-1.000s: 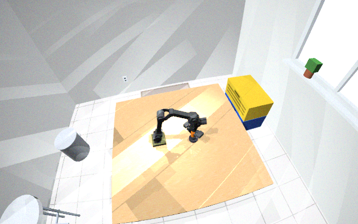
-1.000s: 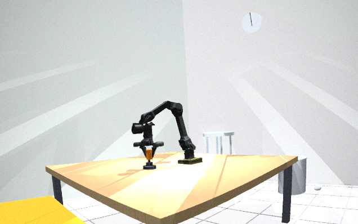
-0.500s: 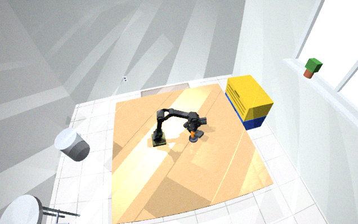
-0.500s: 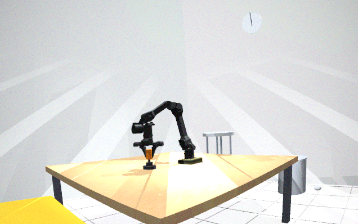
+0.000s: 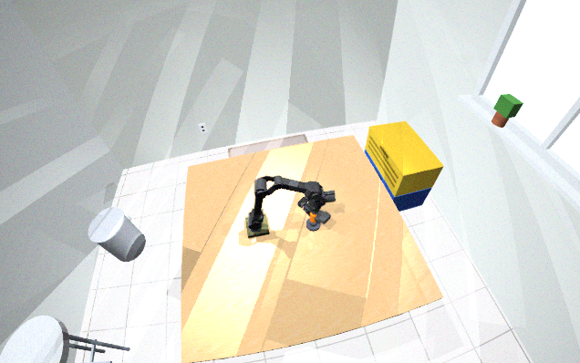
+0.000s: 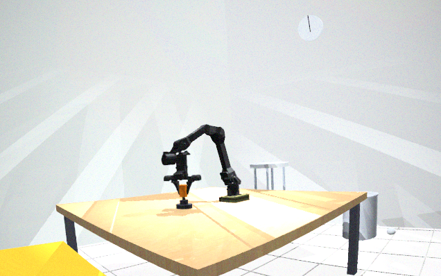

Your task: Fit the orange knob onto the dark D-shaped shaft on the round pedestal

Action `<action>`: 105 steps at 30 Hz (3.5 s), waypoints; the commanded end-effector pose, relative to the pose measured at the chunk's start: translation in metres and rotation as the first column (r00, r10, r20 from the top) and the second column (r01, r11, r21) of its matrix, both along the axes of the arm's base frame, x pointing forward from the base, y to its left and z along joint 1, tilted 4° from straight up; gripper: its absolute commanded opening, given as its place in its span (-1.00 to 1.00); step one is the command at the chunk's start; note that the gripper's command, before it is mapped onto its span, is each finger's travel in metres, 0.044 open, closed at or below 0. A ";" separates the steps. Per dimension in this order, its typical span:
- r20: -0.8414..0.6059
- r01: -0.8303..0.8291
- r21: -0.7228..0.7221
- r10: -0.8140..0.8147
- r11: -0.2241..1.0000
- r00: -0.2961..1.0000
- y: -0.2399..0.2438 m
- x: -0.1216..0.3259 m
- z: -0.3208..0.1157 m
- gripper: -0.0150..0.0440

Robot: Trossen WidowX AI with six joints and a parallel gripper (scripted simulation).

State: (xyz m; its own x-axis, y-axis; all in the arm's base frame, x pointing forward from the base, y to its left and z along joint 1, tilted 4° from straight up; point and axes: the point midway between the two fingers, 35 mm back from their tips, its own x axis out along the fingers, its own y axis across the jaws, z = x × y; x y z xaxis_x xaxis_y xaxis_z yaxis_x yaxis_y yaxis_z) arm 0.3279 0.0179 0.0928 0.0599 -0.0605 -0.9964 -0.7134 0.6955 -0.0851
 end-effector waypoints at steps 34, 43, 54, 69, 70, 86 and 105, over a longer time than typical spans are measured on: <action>-0.012 -0.214 -0.009 0.214 0.977 0.977 0.000 -0.001 0.005 -0.49; -0.012 -0.214 -0.009 0.214 0.977 0.977 0.000 0.002 0.000 -0.49; -0.012 -0.214 -0.009 0.214 0.977 0.977 0.000 0.001 -0.001 -0.49; -0.012 -0.214 -0.009 0.214 0.977 0.977 0.000 -0.001 0.003 -0.49; -0.012 -0.214 -0.009 0.214 0.977 0.977 0.000 -0.002 0.004 -0.49; -0.028 -0.412 -0.017 0.411 0.911 0.911 0.000 -0.004 0.005 -0.49; -0.027 -0.412 -0.018 0.411 0.911 0.911 0.000 0.002 0.000 -0.49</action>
State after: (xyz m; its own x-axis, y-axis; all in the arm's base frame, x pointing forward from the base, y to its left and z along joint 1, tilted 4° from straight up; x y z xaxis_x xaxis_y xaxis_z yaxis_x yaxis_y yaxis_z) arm 0.3270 0.0177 0.0930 0.0547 -0.0609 -0.9966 -0.9361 0.3443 -0.0724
